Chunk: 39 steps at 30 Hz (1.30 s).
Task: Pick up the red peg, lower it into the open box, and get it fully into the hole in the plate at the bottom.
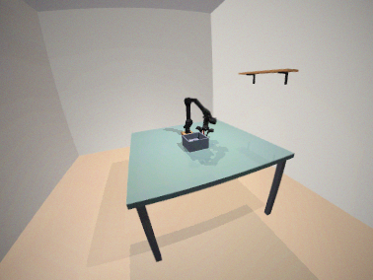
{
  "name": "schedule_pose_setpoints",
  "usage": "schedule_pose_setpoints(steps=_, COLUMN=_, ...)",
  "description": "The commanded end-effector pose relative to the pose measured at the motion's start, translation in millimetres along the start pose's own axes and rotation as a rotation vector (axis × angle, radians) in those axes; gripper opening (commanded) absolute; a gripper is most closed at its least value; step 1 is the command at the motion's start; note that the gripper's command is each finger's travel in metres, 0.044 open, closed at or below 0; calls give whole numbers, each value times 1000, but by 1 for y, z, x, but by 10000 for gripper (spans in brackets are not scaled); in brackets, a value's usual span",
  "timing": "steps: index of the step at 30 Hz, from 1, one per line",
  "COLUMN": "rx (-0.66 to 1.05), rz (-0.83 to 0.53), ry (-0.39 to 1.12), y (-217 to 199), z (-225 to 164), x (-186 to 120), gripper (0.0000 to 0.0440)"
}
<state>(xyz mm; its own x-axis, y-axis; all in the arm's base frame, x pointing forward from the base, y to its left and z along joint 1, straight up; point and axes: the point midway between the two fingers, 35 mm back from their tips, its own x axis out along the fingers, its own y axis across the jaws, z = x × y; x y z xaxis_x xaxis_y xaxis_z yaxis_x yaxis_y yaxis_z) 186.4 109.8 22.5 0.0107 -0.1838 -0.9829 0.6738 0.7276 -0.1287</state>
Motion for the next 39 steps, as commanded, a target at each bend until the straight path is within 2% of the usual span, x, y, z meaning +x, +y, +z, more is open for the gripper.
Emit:
schedule_pose_setpoints(steps=1, rx=-2, rz=-23, ry=15, y=-3, z=-1, x=7, gripper=150)
schedule_pose_setpoints(steps=7, rx=0, rz=-58, ry=24, y=-6, z=0, x=10, gripper=2)
schedule_pose_setpoints(steps=19, rx=4, rz=-25, ry=-110, y=-8, z=40, x=-39, gripper=0)
schedule_pose_setpoints(steps=28, rx=85, rz=13, ry=-191, y=-13, z=77, x=-83, gripper=0)
schedule_pose_setpoints(steps=39, rx=226, rz=22, ry=-252, y=-27, z=127, x=-97, gripper=0)
